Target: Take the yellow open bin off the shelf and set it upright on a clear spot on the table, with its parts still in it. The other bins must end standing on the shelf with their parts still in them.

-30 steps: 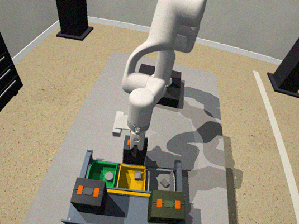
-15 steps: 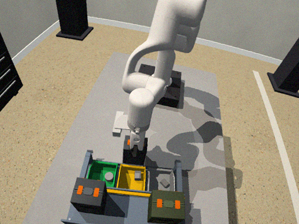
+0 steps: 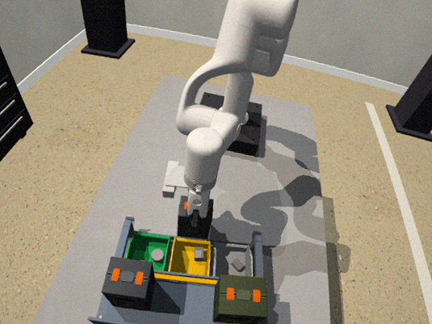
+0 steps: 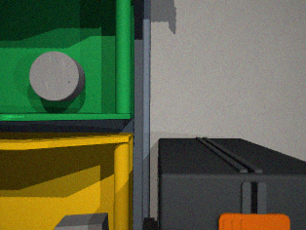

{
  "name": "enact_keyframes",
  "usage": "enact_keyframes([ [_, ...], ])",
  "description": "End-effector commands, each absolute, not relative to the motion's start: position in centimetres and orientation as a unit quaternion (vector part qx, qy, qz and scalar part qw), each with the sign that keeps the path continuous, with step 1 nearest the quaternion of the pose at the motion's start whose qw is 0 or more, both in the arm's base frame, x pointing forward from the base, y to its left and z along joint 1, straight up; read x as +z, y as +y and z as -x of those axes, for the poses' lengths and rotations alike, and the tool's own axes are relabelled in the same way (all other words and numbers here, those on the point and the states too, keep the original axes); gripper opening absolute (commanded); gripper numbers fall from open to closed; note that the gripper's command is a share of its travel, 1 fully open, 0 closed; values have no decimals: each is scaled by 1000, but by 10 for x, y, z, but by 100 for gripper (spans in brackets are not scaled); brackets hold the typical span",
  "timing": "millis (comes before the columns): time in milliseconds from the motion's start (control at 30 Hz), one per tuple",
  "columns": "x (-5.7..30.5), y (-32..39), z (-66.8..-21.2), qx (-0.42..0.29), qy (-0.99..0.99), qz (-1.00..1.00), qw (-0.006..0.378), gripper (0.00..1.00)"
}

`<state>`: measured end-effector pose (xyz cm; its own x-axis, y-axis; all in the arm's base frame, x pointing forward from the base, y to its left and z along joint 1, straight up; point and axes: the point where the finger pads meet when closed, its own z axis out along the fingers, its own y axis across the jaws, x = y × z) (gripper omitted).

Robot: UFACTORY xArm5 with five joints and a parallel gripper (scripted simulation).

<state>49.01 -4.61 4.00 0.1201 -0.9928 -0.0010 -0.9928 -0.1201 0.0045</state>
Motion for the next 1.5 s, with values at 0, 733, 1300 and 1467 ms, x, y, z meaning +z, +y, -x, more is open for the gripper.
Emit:
enact_keyframes([
  [0, 41, -46, -491, 0, -663, -748, 0, 0],
  [733, 48, -46, -491, 1, -663, -748, 2, 0],
  [1300, 58, -46, -492, 1, -663, -748, 2, 0],
  [1467, 60, -46, -492, 1, -663, -748, 2, 0],
])
